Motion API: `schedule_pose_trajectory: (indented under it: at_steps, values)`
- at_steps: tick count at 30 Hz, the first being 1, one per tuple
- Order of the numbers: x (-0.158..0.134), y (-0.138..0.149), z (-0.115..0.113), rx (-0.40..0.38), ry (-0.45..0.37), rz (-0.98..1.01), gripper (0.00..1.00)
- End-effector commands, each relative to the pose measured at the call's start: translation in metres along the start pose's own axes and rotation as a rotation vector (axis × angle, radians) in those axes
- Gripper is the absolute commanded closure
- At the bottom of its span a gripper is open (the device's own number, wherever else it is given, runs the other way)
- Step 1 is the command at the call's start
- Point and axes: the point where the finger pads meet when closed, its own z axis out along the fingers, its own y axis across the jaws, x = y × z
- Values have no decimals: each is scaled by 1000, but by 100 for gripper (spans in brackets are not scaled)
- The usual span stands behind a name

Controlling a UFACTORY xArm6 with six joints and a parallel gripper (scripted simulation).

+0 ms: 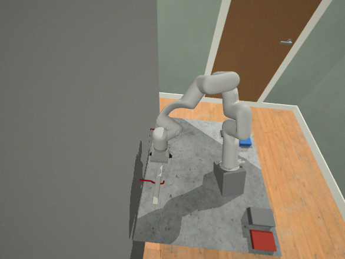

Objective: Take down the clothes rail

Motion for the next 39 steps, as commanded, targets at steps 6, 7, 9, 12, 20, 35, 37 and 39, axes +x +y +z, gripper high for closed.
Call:
schedule_pose_trajectory:
  at_steps: [6,7,9,12,20,35,37,39]
  values:
    - [0,1,-1,-3,2,1,100]
    - [0,1,-1,-3,2,1,100]
    - [0,1,-1,-3,2,1,100]
    - [0,1,-1,-3,2,1,100]
    - [0,1,-1,-3,2,1,100]
    - [0,1,-7,-3,2,1,100]
    - [0,1,-8,-3,2,1,100]
    - [0,1,-9,-3,2,1,100]
